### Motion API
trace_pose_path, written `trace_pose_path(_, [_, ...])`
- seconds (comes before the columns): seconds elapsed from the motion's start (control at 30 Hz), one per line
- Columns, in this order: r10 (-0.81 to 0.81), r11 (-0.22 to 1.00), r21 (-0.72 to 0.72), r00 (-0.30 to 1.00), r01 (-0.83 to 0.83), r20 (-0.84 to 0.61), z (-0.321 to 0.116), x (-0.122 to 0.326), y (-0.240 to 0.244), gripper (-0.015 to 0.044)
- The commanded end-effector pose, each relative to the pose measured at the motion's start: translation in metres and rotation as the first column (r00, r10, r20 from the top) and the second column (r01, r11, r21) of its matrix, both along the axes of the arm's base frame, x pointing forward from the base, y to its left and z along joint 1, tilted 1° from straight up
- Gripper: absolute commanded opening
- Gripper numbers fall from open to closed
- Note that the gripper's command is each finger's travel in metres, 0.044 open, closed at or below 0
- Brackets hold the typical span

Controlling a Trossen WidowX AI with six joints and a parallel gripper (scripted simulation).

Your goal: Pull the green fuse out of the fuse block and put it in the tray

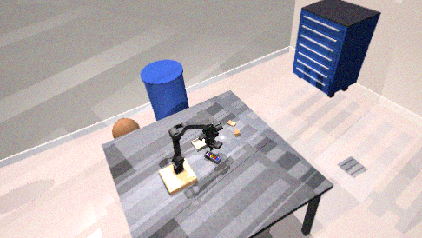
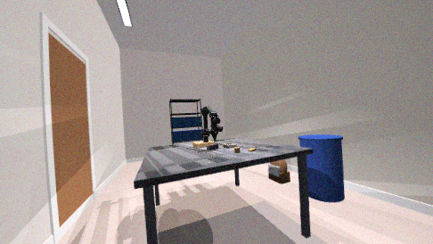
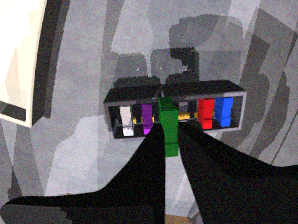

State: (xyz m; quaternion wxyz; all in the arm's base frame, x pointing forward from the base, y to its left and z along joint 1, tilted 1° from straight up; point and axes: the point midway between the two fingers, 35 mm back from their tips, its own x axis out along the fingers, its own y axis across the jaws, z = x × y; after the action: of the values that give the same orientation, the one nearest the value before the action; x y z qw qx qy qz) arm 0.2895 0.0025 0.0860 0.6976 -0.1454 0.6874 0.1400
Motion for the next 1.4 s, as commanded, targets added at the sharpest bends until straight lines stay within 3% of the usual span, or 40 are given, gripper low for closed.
trace_pose_path(0.0, [-0.004,1.0,0.002,1.0,0.004,-0.004,0.0,0.004,0.02,0.0])
trace_pose_path(0.87, [-0.004,1.0,0.015,1.0,0.004,-0.006,0.0,-0.009,0.163,0.0])
trace_pose_path(1.37, [-0.004,1.0,0.016,1.0,0.004,-0.007,-0.016,-0.009,0.167,0.0])
